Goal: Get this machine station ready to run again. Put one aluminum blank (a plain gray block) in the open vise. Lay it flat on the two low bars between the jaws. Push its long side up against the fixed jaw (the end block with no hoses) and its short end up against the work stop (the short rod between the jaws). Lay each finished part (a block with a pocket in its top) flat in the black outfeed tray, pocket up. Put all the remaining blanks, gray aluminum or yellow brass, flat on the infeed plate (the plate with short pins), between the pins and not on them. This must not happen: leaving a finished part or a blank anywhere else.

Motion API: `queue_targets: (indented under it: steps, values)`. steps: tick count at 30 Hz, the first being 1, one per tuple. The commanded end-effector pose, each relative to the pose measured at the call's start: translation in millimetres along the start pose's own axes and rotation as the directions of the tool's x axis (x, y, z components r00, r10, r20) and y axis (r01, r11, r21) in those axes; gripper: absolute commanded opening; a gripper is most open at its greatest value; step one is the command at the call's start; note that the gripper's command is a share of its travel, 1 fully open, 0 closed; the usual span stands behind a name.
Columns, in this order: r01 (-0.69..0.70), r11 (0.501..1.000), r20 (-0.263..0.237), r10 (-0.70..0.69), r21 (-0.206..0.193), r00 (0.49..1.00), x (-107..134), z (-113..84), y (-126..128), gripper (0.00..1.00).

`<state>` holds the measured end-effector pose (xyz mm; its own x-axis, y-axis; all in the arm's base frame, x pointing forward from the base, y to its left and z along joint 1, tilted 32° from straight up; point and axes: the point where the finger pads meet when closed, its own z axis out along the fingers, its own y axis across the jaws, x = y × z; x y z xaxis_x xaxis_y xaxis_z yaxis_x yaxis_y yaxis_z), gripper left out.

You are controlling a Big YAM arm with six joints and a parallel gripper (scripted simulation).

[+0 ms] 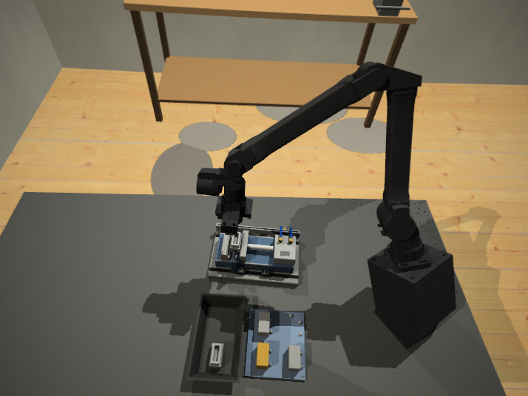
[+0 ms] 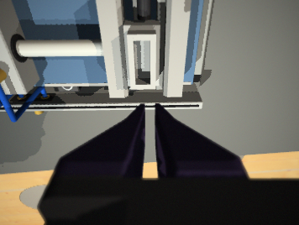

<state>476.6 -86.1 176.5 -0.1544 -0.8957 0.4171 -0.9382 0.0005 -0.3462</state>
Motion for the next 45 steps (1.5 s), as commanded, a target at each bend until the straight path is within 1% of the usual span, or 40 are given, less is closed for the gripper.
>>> queue_targets:
  steps: [1,39,45]
  values:
    - [0.001,0.999,-0.005,-0.001,-0.047,1.0,-0.3,14.6,13.4,0.64]
    - [0.001,0.999,-0.005,-0.001,-0.047,1.0,-0.2,14.8,13.3,0.64]
    - [-0.002,0.999,-0.005,0.002,-0.042,1.0,0.3,17.3,11.8,0.64]
